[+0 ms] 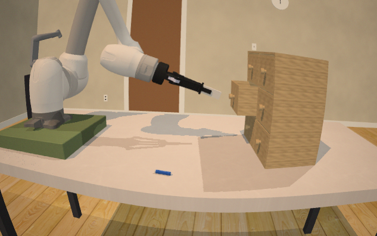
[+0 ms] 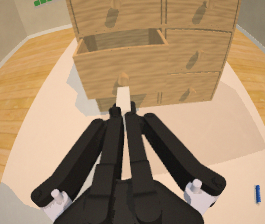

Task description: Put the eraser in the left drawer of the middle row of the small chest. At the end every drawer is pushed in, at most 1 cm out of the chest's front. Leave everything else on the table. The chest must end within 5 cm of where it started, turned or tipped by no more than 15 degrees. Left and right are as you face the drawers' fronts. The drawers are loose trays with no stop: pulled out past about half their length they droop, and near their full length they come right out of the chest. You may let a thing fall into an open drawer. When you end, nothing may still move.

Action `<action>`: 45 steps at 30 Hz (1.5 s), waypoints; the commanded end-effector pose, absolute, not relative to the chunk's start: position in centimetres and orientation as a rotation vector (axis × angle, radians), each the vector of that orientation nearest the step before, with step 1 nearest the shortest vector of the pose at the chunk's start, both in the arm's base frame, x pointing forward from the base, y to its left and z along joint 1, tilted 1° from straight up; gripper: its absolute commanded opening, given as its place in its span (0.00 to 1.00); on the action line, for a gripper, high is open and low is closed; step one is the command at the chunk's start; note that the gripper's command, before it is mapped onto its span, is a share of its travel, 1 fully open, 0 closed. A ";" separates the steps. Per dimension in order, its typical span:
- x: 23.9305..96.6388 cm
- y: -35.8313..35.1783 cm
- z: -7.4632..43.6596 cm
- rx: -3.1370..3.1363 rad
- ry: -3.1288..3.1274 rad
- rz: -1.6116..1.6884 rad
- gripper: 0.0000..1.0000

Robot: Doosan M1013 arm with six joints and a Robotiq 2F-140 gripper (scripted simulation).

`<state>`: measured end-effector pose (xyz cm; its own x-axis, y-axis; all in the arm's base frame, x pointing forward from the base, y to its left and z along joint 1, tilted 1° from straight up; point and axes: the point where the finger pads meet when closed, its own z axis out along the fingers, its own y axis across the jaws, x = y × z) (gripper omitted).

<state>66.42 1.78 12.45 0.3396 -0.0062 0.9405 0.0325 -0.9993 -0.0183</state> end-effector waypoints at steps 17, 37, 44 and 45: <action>69.1 1.9 12.4 -2.546 -0.026 -1.785 0.00; 72.1 2.0 12.4 -2.546 -0.026 -1.785 0.00; 73.3 2.0 12.4 -2.546 -0.026 -1.785 0.00; 73.4 2.0 12.4 -2.546 -0.026 -1.785 0.00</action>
